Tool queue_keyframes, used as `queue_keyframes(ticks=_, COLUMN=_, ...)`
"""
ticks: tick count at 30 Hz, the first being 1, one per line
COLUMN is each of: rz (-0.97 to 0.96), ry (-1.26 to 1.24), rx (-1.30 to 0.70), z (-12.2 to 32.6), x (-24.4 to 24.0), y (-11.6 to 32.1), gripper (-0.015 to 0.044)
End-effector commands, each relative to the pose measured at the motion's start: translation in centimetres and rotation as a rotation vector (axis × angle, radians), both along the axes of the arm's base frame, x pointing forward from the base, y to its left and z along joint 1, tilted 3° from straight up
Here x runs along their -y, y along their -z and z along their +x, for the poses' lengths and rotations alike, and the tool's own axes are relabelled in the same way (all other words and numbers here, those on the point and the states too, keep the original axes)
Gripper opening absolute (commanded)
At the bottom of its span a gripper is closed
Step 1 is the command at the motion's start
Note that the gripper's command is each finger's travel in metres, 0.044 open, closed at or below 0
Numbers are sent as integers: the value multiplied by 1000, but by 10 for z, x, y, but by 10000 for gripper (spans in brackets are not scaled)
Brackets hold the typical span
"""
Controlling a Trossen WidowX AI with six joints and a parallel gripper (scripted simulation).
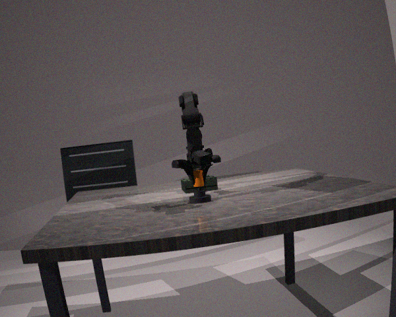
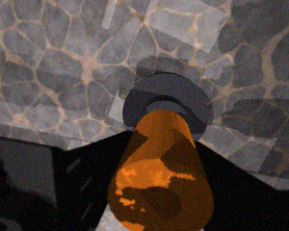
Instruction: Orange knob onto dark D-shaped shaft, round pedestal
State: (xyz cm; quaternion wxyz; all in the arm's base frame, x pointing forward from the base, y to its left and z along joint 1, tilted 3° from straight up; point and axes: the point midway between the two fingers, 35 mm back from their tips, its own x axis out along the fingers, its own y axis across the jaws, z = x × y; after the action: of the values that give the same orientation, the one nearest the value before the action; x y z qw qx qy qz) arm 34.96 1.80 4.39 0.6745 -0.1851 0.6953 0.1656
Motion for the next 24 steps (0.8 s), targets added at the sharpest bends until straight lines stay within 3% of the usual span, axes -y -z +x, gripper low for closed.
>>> queue_keyframes(ticks=1, rz=-1, ry=-4, rx=7, z=4, x=0, y=-3, gripper=0)
queue_keyframes(ticks=24, rz=-1, ry=-13, rx=7, z=-1, x=0, y=-3, gripper=0)
